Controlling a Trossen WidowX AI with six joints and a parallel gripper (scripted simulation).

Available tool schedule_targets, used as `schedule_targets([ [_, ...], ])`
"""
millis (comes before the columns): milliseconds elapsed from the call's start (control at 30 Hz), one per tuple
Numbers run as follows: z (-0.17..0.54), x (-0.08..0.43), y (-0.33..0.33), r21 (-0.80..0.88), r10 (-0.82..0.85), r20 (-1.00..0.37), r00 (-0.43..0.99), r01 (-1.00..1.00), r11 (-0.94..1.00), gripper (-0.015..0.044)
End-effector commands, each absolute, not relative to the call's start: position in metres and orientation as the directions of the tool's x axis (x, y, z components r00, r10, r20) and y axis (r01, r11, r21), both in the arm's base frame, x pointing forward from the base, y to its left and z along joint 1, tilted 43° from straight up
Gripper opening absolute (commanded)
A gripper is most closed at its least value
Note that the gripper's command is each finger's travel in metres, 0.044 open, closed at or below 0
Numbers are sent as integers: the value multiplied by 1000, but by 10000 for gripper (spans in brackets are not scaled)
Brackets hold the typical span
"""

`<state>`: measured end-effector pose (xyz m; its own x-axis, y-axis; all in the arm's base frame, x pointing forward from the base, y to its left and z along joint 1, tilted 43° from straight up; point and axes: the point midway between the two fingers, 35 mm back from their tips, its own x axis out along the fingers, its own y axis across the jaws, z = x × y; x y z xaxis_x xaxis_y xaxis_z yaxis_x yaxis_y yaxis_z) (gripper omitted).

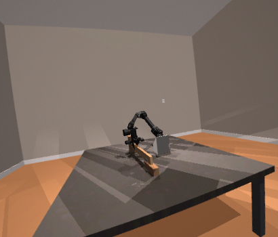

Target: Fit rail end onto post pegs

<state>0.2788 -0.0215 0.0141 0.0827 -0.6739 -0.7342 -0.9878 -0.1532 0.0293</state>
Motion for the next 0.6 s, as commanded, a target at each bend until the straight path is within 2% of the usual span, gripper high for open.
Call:
schedule_targets([
  [0,17,280,-21,28,-670,-737,87,-987,-160,0],
  [567,20,282,-25,28,-670,-737,87,-987,-160,0],
])
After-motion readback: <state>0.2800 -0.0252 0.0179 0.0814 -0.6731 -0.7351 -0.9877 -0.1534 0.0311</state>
